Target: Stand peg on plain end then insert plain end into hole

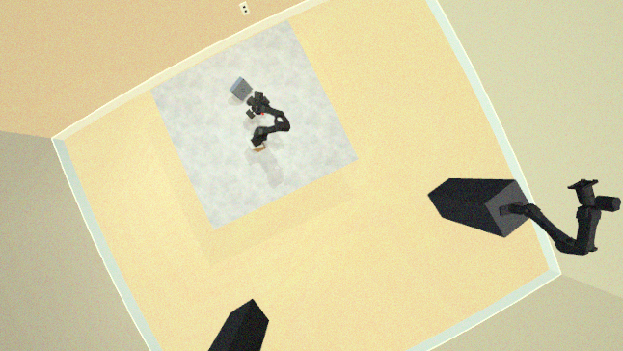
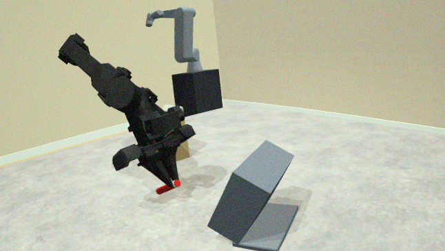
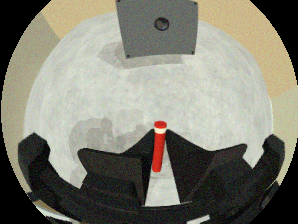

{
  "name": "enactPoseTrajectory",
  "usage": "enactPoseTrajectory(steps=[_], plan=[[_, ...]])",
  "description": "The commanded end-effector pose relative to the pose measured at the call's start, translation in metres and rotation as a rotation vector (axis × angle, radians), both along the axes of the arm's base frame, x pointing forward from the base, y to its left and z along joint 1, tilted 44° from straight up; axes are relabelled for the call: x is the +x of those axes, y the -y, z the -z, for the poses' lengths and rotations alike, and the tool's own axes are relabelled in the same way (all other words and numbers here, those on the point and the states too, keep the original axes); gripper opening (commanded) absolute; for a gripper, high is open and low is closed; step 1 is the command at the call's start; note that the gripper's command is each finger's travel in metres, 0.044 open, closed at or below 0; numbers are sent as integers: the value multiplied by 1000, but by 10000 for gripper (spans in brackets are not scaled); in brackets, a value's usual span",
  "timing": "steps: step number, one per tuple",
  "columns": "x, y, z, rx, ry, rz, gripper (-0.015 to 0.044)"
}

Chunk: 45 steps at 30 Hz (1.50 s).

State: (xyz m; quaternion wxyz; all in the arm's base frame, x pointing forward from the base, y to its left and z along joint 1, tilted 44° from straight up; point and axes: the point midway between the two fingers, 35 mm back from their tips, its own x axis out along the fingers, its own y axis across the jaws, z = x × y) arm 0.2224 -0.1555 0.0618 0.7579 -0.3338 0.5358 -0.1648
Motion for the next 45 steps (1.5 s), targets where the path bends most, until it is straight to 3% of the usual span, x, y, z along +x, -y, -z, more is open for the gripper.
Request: enactPoseTrajectory(steps=[1, 45], plan=[[-2, -1, -1, 2, 22, -27, 49], [-28, -8, -13, 42, 295, -289, 49]])
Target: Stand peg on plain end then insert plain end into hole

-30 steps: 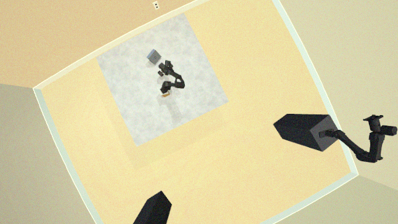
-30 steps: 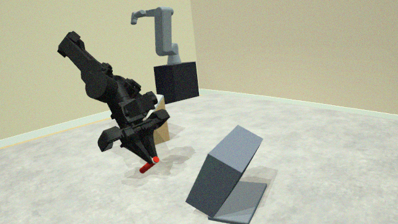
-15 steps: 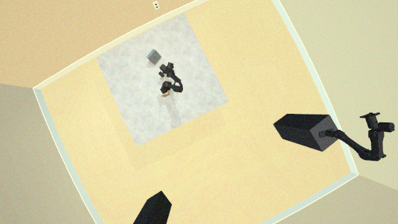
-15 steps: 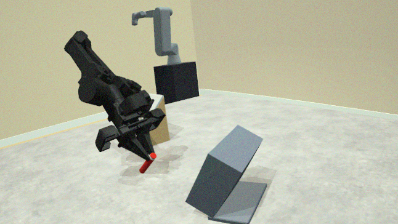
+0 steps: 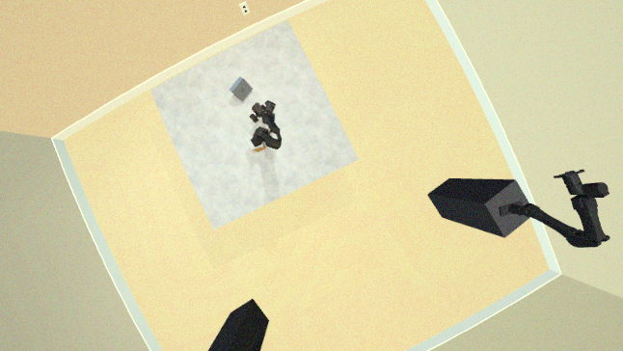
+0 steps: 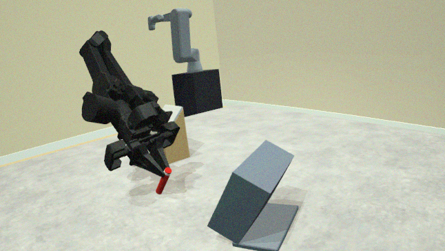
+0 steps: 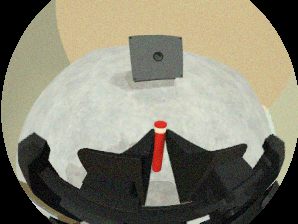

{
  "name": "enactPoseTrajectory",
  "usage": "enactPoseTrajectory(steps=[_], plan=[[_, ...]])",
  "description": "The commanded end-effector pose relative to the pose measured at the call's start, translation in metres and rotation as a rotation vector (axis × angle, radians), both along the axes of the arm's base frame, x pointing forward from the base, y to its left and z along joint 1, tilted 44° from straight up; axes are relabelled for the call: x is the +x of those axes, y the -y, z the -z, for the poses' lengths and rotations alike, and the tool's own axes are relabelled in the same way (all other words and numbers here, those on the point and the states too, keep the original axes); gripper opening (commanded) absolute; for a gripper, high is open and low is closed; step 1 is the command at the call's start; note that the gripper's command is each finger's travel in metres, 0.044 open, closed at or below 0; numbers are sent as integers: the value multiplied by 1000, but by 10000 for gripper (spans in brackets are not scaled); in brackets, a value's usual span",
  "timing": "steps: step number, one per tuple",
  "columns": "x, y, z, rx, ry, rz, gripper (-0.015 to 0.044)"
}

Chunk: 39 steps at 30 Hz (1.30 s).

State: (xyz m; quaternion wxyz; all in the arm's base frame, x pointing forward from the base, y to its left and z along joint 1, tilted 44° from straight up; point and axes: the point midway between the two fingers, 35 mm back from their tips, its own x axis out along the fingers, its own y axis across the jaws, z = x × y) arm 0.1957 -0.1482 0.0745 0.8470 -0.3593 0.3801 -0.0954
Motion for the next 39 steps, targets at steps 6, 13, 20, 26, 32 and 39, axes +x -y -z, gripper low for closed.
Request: enactPoseTrajectory(steps=[6, 13, 20, 26, 32, 39], plan=[[-6, -1, -2, 2, 54, -57, 49], [-10, -2, -2, 9, 97, -99, 49], [-15, -2, -3, 15, 140, -140, 49], [-19, -2, -3, 21, 176, -176, 49], [-23, -1, -4, 27, 213, -212, 49], [-28, -1, -4, 35, 256, -254, 49]])
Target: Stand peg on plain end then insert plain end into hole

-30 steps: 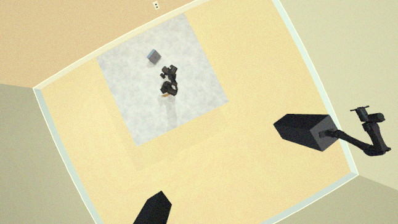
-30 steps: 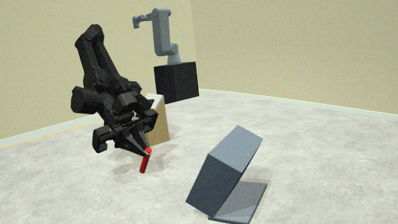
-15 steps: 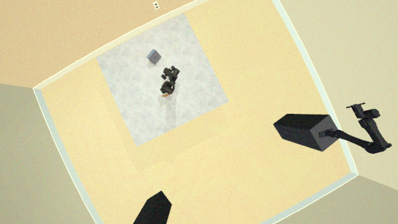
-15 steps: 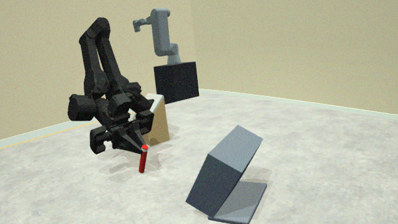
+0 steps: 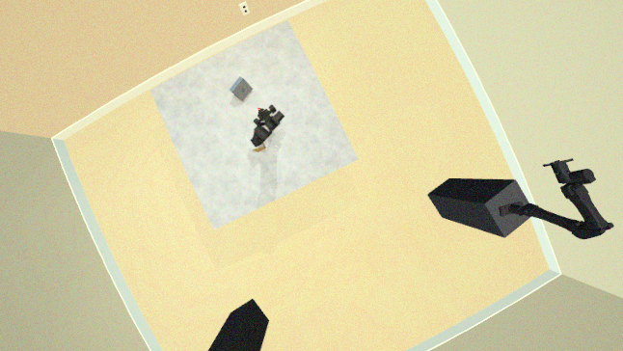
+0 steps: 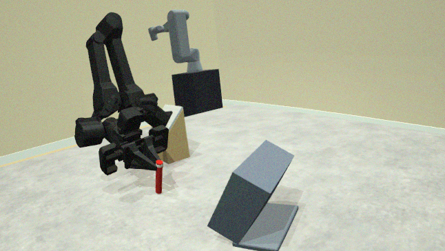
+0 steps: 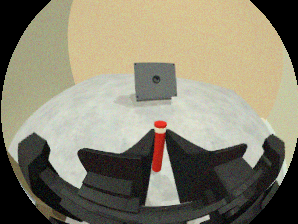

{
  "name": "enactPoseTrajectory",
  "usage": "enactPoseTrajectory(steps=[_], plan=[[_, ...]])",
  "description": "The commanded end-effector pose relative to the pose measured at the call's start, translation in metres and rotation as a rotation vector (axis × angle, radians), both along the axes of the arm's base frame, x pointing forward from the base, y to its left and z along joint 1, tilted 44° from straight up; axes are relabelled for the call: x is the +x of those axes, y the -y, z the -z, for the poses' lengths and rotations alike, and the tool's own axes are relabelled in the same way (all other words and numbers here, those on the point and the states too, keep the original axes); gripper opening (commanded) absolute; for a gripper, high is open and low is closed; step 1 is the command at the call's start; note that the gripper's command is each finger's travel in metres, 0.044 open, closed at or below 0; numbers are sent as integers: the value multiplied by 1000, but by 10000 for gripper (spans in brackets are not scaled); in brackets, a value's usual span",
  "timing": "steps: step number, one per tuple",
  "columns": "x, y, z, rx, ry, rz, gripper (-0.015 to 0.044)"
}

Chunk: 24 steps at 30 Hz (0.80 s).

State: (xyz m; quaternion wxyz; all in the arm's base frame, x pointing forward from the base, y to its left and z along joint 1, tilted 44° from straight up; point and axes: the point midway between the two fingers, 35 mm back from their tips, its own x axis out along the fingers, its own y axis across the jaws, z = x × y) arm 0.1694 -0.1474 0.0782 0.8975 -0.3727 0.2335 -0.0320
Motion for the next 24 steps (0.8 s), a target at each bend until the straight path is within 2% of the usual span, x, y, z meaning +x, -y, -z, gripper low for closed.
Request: enactPoseTrajectory(steps=[1, 24], plan=[[-2, 0, 0, 1, 23, -26, 49], [-15, 1, 0, 17, 116, -116, 49]])
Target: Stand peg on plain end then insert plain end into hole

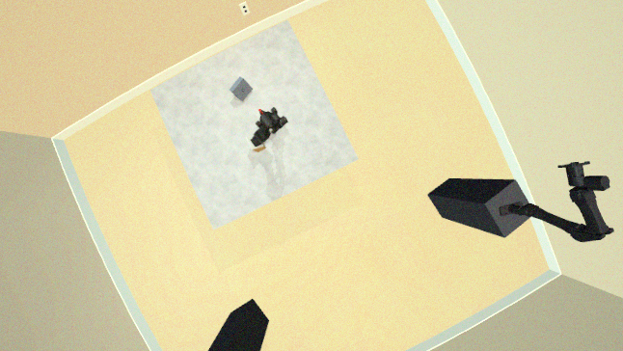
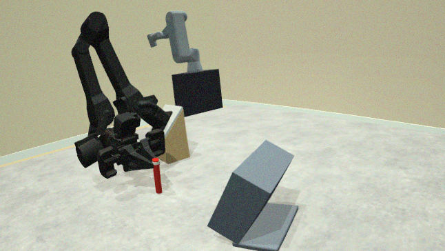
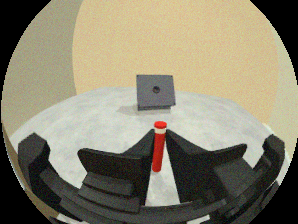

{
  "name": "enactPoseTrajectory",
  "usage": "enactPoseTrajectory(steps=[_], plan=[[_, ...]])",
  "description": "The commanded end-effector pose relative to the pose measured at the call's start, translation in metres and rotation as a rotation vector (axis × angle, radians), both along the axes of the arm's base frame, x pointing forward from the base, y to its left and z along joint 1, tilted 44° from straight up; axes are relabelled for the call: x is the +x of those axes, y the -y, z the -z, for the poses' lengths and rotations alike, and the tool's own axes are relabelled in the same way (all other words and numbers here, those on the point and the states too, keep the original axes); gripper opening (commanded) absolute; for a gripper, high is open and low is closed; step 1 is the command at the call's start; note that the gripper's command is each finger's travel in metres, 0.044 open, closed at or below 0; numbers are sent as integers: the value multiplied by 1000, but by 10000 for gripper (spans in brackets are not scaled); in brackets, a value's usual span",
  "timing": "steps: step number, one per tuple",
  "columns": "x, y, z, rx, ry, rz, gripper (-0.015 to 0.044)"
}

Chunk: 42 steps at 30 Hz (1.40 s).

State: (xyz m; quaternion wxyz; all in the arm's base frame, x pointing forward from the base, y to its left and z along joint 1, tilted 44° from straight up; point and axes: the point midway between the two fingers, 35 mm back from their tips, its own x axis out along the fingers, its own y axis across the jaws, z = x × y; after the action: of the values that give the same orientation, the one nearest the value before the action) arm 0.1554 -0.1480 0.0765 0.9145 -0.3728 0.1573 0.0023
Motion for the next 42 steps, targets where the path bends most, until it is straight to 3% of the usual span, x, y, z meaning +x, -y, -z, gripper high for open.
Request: enactPoseTrajectory(steps=[1, 42], plan=[[-1, 0, -1, -6, -3, 4, 49], [-8, 4, 5, 11, 31, -17, 49]])
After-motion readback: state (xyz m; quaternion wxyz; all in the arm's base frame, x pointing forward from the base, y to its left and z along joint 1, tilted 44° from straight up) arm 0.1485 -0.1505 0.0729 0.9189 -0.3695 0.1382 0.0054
